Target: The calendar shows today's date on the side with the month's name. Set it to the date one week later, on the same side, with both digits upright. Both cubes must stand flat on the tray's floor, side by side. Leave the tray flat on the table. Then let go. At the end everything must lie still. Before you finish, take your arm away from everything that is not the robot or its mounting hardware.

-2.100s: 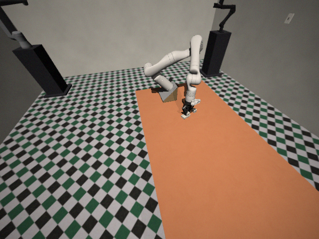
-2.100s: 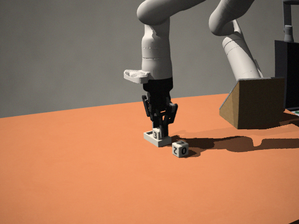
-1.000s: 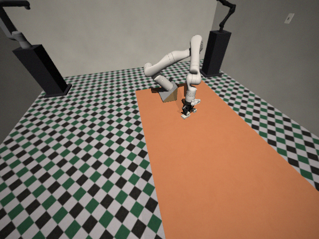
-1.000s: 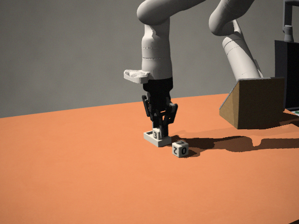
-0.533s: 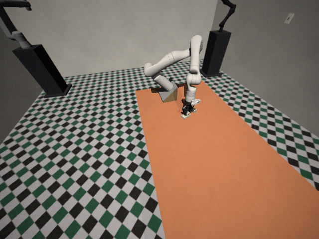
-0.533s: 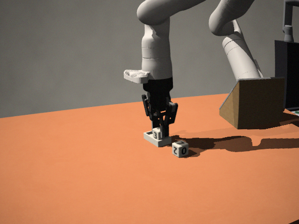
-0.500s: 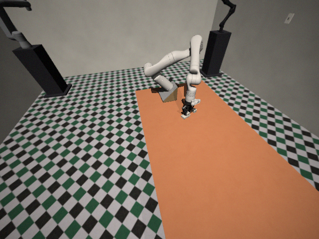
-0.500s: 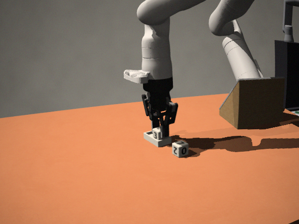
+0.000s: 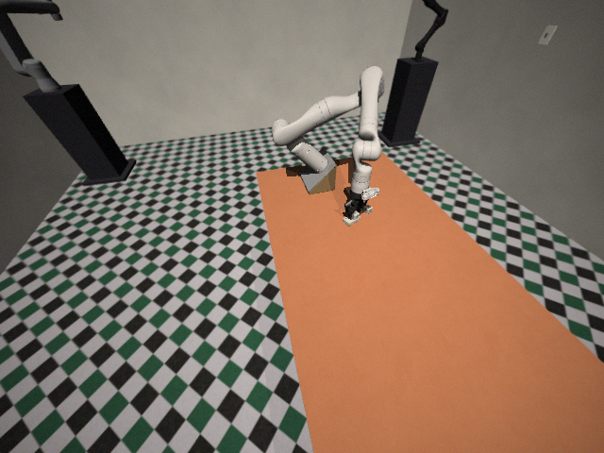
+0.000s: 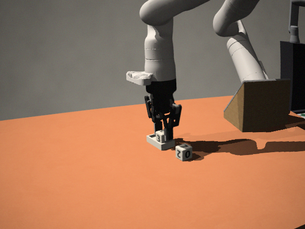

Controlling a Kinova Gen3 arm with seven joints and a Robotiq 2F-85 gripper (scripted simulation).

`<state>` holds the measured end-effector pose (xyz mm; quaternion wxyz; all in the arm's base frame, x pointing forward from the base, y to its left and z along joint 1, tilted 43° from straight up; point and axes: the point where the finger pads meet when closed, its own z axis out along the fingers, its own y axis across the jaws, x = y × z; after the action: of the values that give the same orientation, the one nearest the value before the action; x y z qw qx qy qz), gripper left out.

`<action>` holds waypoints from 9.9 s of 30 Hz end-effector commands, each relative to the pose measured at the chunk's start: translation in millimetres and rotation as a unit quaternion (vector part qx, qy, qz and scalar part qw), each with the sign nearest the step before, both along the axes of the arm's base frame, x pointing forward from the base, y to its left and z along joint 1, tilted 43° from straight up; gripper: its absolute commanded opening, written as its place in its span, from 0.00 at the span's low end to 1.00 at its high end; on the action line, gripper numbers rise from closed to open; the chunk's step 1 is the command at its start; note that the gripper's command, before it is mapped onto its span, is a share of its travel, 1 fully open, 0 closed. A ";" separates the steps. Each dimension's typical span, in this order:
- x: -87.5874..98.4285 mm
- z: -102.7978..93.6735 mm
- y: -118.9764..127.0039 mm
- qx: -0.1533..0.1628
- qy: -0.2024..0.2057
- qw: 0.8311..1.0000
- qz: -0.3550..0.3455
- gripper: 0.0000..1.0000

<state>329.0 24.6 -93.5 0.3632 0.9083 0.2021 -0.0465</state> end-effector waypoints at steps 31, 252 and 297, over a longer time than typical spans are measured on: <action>-5.4 66.0 61.7 0.001 0.000 1.000 0.001 0.46; -36.6 -44.4 71.4 -0.044 0.481 0.705 0.520 0.46; -36.3 -44.7 71.8 -0.044 0.481 0.705 0.520 0.46</action>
<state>292.5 95.5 -138.4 0.2232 0.4967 0.7869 -0.2903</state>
